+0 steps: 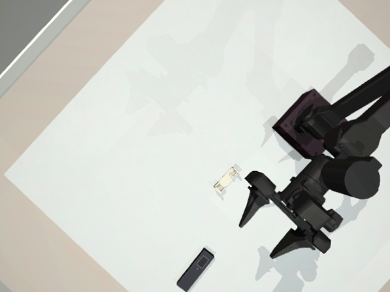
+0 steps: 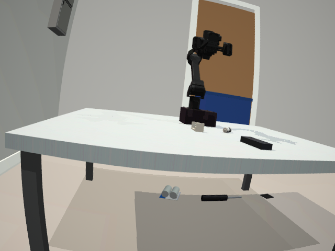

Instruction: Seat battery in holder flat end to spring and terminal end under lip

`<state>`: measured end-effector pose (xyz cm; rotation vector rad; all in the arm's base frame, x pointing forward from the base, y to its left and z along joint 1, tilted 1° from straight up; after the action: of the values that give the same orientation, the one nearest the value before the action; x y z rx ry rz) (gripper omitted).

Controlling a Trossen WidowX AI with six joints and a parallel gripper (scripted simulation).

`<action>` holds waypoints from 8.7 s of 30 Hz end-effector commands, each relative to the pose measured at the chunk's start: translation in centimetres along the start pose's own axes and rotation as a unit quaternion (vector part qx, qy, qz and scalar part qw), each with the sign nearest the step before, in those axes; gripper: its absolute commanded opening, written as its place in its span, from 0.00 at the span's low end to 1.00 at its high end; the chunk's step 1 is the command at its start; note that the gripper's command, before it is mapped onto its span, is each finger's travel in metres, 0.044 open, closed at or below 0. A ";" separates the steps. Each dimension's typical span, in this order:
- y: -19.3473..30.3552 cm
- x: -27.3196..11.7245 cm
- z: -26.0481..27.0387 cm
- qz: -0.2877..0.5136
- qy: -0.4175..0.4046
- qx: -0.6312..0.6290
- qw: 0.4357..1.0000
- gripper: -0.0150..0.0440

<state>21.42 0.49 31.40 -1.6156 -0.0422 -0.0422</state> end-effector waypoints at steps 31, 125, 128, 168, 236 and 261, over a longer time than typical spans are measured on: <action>19.5 4.5 11.9 0.689 0.183 0.230 0.662 0.66; 19.2 8.3 -3.2 0.670 -0.039 -0.005 0.741 0.39; 19.9 8.0 -3.1 0.656 -0.037 -0.004 0.754 0.39; 23.6 4.8 -2.8 0.545 -0.025 -0.003 0.838 0.39; 24.7 1.2 -2.5 0.512 -0.017 -0.006 0.859 0.39; 24.7 1.2 -2.5 0.512 -0.017 -0.006 0.859 0.39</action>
<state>24.28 -3.18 7.22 -1.4764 0.7821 0.7940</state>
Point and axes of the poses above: the point midway between the two fingers, 35 mm back from their tips, its own x axis out along the fingers, its own z axis across the jaws, y = z × x, the point moved 10 cm from there along -x, back along the fingers, and after that the axes turned 3 degrees about -x, right-handed, at the moved point
